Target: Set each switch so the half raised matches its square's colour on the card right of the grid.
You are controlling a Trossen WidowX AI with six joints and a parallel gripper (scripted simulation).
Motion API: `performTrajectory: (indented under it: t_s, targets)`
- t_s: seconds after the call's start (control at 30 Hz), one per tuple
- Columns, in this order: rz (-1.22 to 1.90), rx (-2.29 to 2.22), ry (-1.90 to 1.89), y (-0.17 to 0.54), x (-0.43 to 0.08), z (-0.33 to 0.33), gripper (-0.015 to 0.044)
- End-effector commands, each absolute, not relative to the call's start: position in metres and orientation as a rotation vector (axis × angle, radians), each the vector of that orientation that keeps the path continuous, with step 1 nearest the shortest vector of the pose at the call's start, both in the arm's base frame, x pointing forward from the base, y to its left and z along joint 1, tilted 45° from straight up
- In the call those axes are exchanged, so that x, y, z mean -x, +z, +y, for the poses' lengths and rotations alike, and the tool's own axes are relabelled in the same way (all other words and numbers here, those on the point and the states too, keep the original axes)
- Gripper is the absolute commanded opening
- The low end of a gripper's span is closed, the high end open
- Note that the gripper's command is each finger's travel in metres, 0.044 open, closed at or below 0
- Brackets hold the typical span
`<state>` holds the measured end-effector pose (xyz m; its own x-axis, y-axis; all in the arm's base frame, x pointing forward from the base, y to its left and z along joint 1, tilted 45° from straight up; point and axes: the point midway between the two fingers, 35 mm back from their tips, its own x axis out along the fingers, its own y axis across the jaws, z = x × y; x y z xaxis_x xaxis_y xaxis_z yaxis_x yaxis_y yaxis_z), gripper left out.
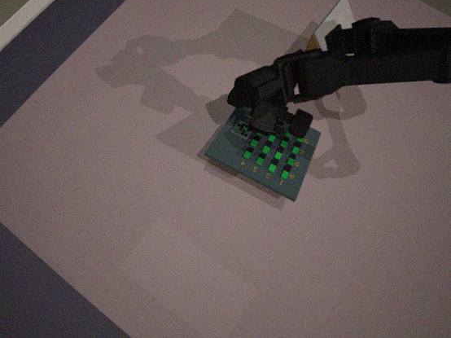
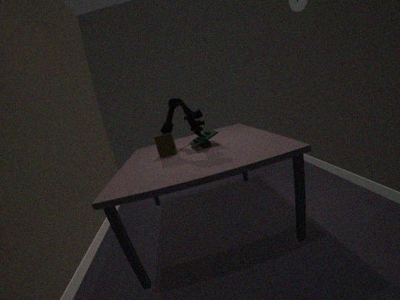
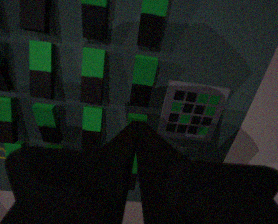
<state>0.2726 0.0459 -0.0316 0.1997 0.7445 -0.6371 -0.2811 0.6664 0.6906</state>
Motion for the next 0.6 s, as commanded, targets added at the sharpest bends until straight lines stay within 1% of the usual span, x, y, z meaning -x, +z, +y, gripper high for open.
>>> performTrajectory:
  t_s: [0.0,0.57]
  targets:
    - [1.161,-0.485,0.756,-0.0317,-0.2728,0.0468,0.0]
    - [1.161,-0.486,0.756,-0.0331,-0.2733,0.0486,0.0]
